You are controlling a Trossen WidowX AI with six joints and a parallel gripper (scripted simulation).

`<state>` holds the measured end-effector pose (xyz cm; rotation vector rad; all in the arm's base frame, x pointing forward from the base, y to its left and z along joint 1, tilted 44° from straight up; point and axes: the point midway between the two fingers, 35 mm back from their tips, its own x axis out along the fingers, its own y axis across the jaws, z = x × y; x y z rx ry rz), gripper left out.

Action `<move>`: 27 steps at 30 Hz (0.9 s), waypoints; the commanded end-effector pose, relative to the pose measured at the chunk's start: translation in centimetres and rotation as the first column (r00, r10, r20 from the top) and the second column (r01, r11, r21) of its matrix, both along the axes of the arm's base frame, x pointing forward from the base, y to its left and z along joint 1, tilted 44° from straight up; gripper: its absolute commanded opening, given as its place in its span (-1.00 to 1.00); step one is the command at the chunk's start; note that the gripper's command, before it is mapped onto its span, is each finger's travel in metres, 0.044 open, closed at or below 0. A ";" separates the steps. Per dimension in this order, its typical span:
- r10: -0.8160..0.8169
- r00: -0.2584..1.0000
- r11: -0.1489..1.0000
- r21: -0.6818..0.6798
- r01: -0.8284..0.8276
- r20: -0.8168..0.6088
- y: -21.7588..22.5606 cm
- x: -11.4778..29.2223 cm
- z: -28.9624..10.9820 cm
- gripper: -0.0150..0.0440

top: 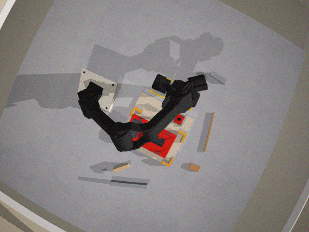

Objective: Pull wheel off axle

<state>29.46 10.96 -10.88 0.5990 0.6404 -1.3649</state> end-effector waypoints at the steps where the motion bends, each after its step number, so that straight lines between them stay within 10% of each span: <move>1: 0.004 1.000 1.000 0.009 -0.004 0.009 1.5 0.0 1.3 0.53; 8: 0.011 1.000 1.000 0.010 -0.011 0.010 4.1 -0.5 4.1 0.53; 14: 0.014 1.000 1.000 0.011 -0.014 0.003 4.2 -6.0 7.6 1.00; 27: 0.011 1.000 1.000 0.009 -0.011 0.002 3.7 -9.0 9.6 1.00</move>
